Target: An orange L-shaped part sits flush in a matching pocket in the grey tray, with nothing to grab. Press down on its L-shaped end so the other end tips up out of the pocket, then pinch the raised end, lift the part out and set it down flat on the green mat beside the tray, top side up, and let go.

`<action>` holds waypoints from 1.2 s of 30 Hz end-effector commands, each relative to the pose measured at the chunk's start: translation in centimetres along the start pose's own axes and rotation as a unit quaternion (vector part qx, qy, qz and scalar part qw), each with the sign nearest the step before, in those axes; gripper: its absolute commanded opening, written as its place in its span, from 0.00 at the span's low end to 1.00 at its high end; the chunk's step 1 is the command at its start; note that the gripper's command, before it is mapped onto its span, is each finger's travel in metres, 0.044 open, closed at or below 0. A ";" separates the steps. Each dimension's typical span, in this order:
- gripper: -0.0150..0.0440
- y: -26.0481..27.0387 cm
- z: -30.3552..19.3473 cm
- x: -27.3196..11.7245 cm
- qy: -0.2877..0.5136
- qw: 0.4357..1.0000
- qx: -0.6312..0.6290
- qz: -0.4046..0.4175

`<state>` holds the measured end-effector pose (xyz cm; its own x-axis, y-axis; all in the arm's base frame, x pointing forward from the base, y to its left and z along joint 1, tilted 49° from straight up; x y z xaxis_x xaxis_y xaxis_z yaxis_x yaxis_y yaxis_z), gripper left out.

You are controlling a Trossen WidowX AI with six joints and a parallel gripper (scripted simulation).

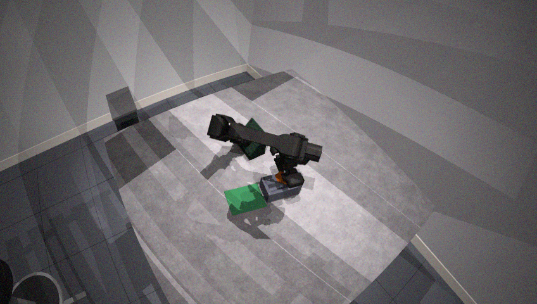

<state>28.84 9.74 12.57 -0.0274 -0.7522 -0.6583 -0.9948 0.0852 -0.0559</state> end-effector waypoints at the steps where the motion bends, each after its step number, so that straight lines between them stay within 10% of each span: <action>1: 0.25 -0.1 0.1 -0.6 -0.002 1.000 0.003 0.002; 36: 0.25 0.8 -3.6 -3.1 -0.001 1.000 0.002 0.003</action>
<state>28.29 10.76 16.53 -0.0283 -0.7448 -0.6667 -0.9937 0.0934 -0.0621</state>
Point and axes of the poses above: the point midway between the two fingers, 35 mm back from their tips, its own x axis out along the fingers, its own y axis across the jaws, z = x × y, the point moved 8 cm from there along -x, back along the fingers, and after that the axes turned 10 degrees about -x, right-handed, at the moved point
